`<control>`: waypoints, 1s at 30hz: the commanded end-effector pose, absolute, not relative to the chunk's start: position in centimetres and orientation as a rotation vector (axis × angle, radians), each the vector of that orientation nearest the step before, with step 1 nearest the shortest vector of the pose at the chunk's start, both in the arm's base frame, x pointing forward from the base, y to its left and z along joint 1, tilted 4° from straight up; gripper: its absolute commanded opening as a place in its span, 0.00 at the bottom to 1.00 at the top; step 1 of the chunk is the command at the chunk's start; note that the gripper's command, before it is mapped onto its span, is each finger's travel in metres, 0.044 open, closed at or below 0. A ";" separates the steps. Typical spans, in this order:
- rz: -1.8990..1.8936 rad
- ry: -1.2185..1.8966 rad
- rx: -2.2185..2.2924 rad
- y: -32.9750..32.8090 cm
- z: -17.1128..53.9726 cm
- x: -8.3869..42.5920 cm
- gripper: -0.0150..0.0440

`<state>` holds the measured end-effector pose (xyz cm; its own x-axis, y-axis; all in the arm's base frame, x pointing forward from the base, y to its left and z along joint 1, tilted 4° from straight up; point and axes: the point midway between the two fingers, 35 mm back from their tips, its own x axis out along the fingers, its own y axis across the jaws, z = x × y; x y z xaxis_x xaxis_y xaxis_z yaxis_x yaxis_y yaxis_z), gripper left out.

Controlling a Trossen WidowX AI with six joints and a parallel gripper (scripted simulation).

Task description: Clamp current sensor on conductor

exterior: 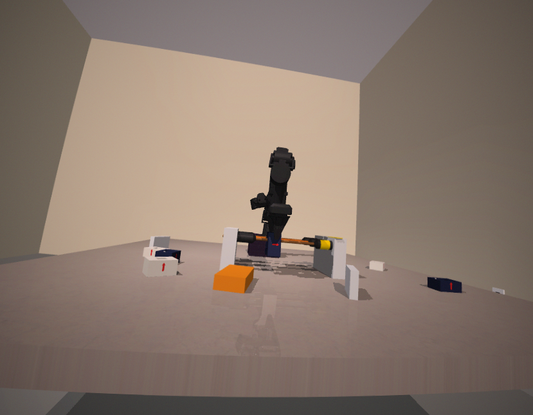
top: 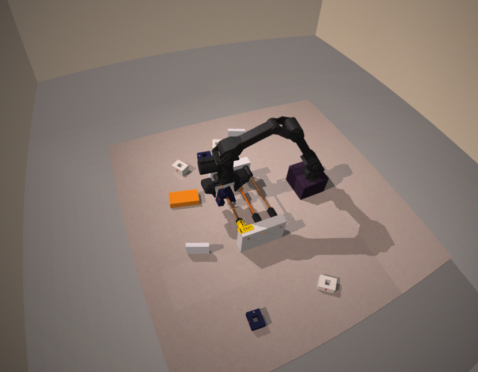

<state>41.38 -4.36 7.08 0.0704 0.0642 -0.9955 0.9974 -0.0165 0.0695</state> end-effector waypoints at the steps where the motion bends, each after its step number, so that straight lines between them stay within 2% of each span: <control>1: -1.165 1.212 1.289 -4.2 5.3 41.1 1.00; 30: -1.152 1.213 1.291 -4.0 2.7 41.4 0.99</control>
<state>41.40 -4.03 2.64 0.0485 0.0648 -0.9967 0.9987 -0.0165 0.0476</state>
